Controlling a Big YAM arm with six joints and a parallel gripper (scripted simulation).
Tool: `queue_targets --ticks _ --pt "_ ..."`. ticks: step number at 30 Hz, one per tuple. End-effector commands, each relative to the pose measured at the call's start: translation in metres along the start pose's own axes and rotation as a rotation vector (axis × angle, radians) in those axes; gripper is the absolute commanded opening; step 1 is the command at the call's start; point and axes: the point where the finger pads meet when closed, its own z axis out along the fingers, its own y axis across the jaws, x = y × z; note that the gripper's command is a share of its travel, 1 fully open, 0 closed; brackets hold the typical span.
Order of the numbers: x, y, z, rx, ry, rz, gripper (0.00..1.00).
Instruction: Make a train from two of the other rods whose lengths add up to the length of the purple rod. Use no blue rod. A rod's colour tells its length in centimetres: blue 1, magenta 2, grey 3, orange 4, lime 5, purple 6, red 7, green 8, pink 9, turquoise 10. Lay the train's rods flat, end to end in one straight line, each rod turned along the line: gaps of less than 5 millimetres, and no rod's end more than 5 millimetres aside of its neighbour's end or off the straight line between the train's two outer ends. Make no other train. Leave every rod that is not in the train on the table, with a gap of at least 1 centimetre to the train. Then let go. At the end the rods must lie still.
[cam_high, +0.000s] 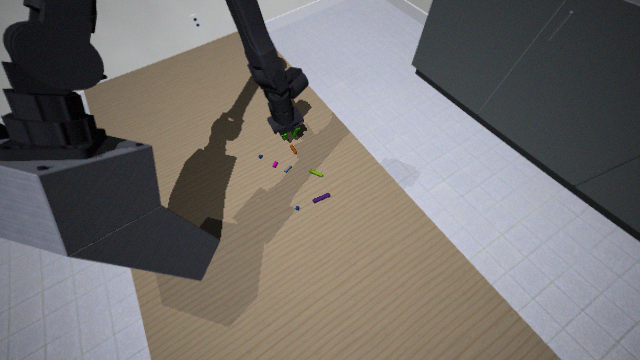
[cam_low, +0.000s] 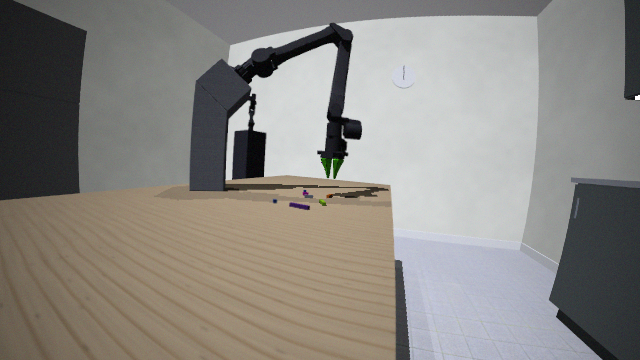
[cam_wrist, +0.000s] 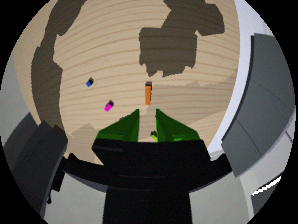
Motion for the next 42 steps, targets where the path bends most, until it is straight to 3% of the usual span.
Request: queue_targets --ticks 1,10,18,42 --pt "0.014 0.0 0.001 -0.01 0.016 0.015 0.24" --pt "0.009 -0.006 0.006 0.012 0.005 0.012 0.24" --pt "-0.002 0.0 0.019 0.001 -0.006 0.003 0.24" --pt "-0.002 0.001 0.048 0.001 -0.006 0.003 0.24"
